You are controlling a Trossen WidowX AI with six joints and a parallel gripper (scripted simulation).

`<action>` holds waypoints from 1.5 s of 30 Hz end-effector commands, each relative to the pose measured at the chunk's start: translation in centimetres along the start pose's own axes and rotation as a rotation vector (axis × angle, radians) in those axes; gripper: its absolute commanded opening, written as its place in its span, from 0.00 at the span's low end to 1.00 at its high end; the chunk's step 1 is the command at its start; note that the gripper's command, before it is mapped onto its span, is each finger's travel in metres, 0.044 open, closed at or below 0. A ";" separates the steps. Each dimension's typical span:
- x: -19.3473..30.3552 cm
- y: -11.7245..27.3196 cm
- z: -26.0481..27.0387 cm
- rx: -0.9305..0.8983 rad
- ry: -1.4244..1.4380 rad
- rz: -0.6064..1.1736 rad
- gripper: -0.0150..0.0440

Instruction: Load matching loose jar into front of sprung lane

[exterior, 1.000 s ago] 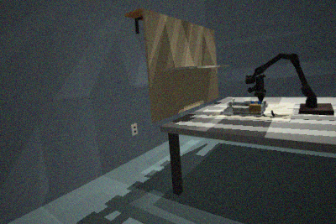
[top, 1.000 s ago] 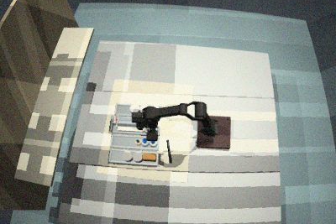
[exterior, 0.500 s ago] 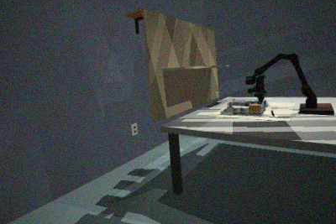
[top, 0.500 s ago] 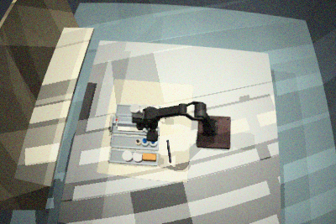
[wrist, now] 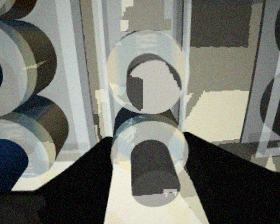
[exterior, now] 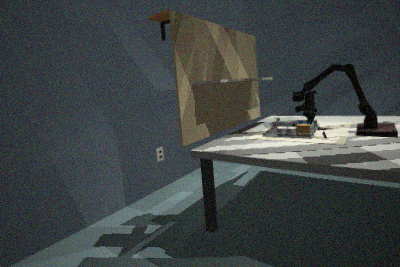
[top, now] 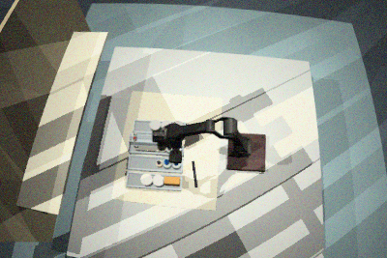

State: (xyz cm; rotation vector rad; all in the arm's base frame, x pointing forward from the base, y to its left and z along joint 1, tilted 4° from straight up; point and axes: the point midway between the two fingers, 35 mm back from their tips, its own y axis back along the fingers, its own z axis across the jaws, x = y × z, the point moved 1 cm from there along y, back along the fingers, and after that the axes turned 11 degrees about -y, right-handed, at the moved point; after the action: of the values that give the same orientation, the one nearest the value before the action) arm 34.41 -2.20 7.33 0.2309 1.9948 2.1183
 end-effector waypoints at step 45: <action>0.3 -0.9 -0.1 -0.001 -0.005 -0.011 0.25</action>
State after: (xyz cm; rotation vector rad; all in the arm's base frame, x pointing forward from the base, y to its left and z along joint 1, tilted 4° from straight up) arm 33.93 -2.10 6.44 0.2324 1.9952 2.1192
